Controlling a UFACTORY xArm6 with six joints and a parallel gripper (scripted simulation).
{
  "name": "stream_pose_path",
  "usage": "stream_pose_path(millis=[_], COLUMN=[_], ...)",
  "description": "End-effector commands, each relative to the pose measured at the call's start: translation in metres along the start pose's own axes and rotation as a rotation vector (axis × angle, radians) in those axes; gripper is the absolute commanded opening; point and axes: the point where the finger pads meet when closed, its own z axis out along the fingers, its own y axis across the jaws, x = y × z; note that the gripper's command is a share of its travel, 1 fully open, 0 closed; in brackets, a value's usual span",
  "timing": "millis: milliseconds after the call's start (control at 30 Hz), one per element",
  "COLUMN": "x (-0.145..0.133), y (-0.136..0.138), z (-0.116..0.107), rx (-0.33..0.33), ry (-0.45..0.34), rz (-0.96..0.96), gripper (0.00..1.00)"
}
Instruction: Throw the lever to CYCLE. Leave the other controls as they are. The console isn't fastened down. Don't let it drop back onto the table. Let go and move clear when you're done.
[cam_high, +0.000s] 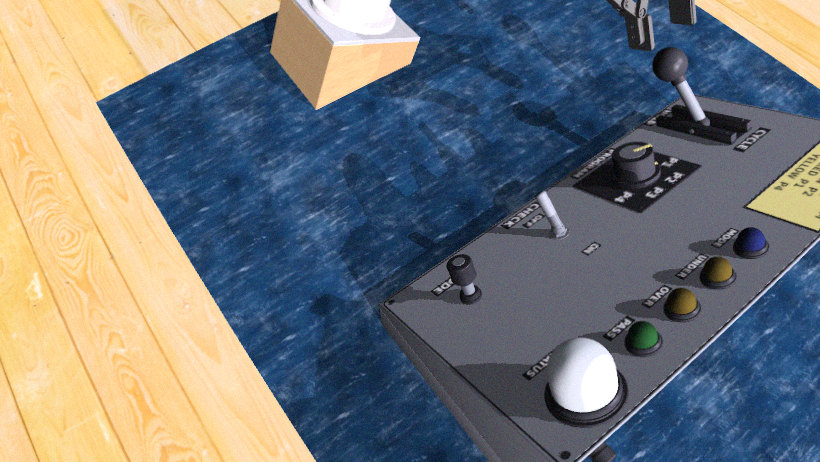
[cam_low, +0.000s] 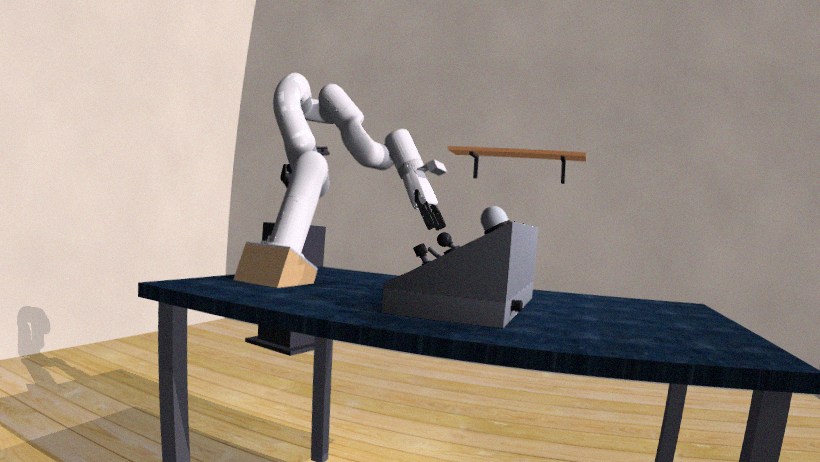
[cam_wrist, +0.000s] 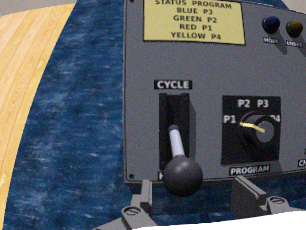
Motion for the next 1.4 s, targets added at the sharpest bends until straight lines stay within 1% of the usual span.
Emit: stream_pose_path(millis=[0, 600, 967, 1367], x=[0.003, 0.003, 0.003, 0.003], y=[-0.002, -0.003, -0.003, -0.003], z=[0.018, 0.045, 0.05, 0.051], rx=[0.01, 0.009, 0.009, 0.009], ry=[0.006, 0.006, 0.006, 0.006], rz=[-0.001, -0.001, -0.001, -0.001], gripper=[0.76, 0.76, 0.76, 0.76])
